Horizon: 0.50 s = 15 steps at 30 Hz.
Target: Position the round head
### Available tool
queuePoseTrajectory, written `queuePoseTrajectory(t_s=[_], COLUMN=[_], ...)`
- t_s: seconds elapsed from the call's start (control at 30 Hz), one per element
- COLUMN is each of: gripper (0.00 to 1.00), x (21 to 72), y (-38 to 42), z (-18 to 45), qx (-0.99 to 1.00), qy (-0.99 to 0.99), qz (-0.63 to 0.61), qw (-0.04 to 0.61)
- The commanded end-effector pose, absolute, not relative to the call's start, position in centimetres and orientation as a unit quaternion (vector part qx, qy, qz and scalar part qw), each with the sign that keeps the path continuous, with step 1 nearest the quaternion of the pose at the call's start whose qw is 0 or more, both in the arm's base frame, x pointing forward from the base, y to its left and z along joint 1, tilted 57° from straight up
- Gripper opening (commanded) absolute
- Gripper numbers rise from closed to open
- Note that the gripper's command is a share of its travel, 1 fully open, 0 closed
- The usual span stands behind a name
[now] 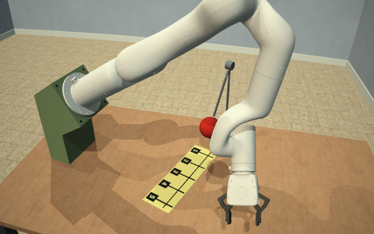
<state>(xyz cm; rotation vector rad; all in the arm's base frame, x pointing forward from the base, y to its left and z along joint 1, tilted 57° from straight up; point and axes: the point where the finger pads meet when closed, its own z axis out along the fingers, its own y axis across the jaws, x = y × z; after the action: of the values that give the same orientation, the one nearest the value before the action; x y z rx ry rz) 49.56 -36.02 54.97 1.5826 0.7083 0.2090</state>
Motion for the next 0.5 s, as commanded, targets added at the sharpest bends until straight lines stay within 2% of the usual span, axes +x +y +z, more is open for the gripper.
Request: queuePoseTrajectory(t_s=[0.0, 0.47], gripper=[1.0, 1.0], x=[48.8, 46.7], y=[-34.4, -30.6], z=[54.5, 52.3], qx=[0.654, 0.57], qy=[0.332, 0.391], qz=[0.089, 0.069], qw=[0.674, 0.72])
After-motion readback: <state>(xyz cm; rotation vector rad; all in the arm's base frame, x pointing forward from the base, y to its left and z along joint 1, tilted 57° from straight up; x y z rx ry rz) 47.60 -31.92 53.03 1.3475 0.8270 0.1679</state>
